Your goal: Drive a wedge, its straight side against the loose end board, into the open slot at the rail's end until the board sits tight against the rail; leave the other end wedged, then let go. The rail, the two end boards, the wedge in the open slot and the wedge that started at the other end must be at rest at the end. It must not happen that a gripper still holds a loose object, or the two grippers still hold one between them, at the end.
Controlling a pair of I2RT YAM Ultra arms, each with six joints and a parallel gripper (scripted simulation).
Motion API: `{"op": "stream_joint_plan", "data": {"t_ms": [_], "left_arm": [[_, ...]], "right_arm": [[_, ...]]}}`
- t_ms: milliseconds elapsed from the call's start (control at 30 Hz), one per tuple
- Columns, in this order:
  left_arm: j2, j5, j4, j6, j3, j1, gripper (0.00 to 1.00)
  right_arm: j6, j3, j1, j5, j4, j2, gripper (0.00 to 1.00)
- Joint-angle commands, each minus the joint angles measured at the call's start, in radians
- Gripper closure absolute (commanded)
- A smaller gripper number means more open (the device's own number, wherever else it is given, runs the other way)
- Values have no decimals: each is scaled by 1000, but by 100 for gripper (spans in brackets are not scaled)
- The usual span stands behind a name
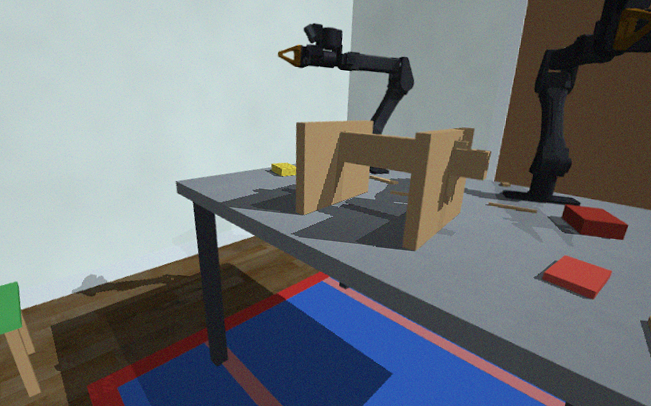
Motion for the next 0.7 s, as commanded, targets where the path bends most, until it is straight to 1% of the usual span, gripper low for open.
{"op": "stream_joint_plan", "data": {"t_ms": [0,67,100,167,300,367,600,633,667], "left_arm": [[-17,-1,20,4,36,-2,60],[-17,-1,20,4,36,-2,60],[-18,0,20,4,37,-1,60],[-18,0,20,4,37,-1,60],[-19,1,20,4,37,1,60],[-19,1,20,4,37,1,60],[-20,2,21,4,38,3,60],[-20,2,21,4,38,3,60],[-21,3,21,4,38,4,60]], "right_arm": [[-8,5,12,11,31,8,100],[-7,5,4,11,31,1,100],[-10,-19,18,11,27,17,100],[-10,20,6,12,27,-2,100],[-12,3,14,12,-16,-25,100],[-11,3,14,12,12,-26,100],[-12,-13,9,12,-1,-25,100],[-9,15,4,7,-1,-11,100],[-11,28,7,7,8,-30,100]]}}
